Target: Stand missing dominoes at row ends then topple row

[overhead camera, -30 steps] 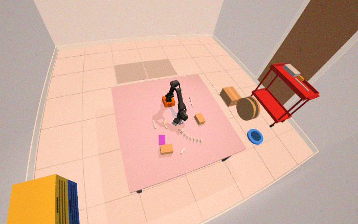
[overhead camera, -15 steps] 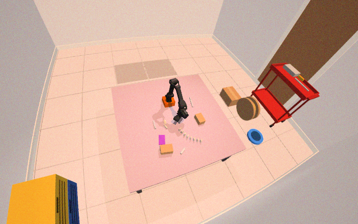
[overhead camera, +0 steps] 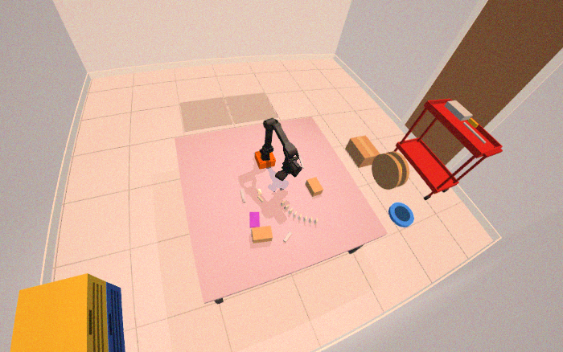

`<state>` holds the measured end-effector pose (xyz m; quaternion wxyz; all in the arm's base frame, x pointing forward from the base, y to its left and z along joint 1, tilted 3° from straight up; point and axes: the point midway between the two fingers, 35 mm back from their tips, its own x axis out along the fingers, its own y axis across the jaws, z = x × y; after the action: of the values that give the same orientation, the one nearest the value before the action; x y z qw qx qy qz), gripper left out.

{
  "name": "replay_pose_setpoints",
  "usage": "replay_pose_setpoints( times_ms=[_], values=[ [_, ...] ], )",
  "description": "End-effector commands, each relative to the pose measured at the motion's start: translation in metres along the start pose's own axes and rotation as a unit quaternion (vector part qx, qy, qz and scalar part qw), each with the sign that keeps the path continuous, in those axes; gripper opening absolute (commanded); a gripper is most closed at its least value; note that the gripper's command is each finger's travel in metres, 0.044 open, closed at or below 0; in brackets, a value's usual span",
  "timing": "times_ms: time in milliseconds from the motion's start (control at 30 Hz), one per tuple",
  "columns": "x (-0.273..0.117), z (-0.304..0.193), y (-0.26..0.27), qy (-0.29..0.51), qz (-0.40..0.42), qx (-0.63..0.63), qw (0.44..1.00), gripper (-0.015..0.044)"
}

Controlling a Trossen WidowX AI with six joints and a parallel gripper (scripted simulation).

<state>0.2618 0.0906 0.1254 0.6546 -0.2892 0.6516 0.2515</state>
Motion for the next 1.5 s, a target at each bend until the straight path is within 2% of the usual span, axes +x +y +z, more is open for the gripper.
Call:
replay_pose_setpoints(
  times_ms=[0, 333, 833, 1133, 1467],
  values=[
    [-0.004, 0.002, 0.027, -0.002, 0.001, 0.078, 0.997, 0.0107],
    [-0.003, -0.009, 0.112, 0.002, 0.005, 0.363, 0.932, 0.0107],
    [-0.001, -0.010, 0.113, 0.001, -0.003, 0.370, 0.929, 0.0107],
    [0.024, -0.018, 0.112, -0.033, -0.111, 0.385, 0.915, 0.0107],
    [0.043, -0.024, 0.110, -0.112, -0.215, 0.391, 0.888, 0.0107]
  ],
)
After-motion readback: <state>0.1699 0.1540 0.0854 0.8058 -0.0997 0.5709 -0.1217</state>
